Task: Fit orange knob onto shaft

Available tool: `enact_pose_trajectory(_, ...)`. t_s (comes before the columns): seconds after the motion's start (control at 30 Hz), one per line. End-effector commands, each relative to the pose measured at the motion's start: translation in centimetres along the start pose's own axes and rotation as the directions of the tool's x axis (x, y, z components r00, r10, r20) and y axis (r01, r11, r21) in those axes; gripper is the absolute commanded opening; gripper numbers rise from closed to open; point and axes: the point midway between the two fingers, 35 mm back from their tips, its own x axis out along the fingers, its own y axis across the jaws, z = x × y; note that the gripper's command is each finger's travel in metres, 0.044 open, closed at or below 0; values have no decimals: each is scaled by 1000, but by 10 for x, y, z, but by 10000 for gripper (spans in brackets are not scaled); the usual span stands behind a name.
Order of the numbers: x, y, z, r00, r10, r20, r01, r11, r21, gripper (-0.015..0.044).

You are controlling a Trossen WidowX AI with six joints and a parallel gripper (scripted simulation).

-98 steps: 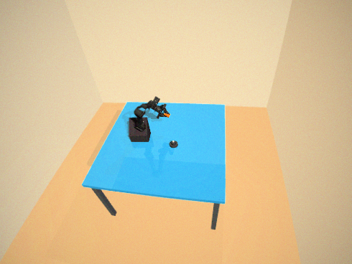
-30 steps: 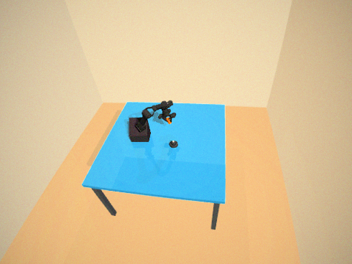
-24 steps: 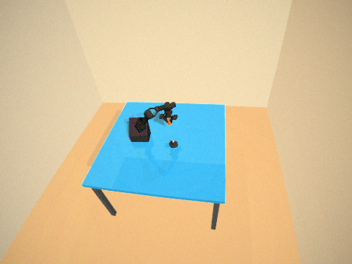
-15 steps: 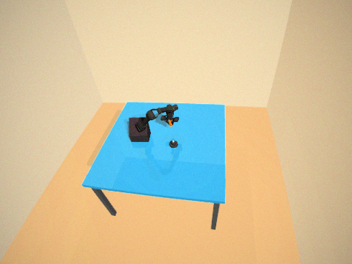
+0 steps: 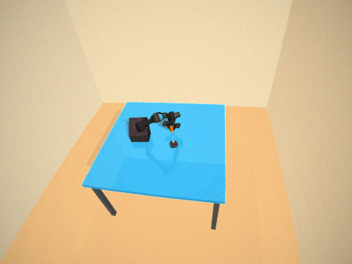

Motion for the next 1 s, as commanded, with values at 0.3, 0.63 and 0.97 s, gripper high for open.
enact_pose_trajectory(0.3, 25, 0, -1, 1000, 9, -7, -9, 1000, 0, 53)
enact_pose_trajectory(0.63, 25, 0, -1, 1000, 9, -7, -9, 1000, 0, 240)
enact_pose_trajectory(0.97, 25, 0, -1, 1000, 9, -7, -9, 1000, 0, 240)
